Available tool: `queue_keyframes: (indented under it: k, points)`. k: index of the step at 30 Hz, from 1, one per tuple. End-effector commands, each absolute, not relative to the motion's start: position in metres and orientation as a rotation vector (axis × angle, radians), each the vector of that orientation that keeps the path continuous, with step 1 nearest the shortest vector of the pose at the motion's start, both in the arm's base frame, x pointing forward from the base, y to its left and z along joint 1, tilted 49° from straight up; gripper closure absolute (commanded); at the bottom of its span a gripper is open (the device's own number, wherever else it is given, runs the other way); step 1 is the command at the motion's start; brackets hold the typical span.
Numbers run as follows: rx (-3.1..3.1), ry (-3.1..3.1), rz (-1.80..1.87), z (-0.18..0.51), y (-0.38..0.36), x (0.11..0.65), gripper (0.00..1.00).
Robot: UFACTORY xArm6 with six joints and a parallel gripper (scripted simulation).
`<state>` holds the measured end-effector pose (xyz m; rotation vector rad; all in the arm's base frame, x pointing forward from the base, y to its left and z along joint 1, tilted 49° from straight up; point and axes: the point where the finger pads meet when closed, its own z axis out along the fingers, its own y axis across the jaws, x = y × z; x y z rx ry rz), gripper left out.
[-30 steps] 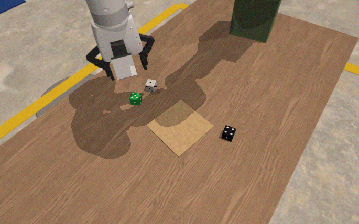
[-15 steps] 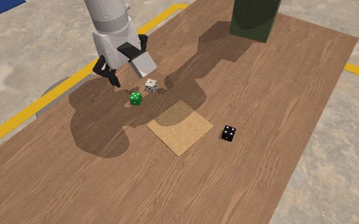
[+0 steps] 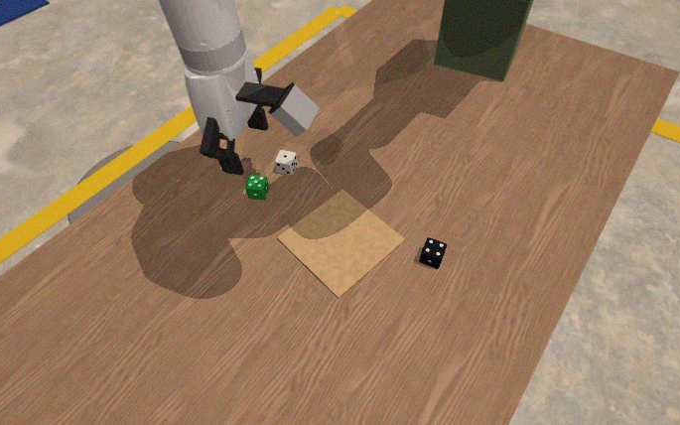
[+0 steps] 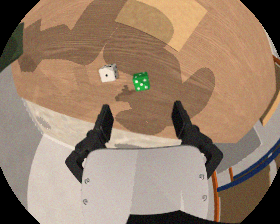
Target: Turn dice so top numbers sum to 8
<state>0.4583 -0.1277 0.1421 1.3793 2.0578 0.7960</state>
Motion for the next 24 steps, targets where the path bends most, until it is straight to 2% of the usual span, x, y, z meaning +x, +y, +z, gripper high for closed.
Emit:
queue_keyframes:
  k: [1, 7, 8, 24]
  points:
    - [1.229, 2.083, 0.750, 0.1405, -0.1277, 0.4609, 0.00]
    - [1.175, 2.105, 0.727, 0.1395, -0.1274, 0.4618, 0.00]
    - [1.175, 2.105, 0.727, 0.1395, -0.1274, 0.4618, 0.53]
    - [1.175, 2.105, 0.727, 0.1395, -0.1274, 0.4618, 0.53]
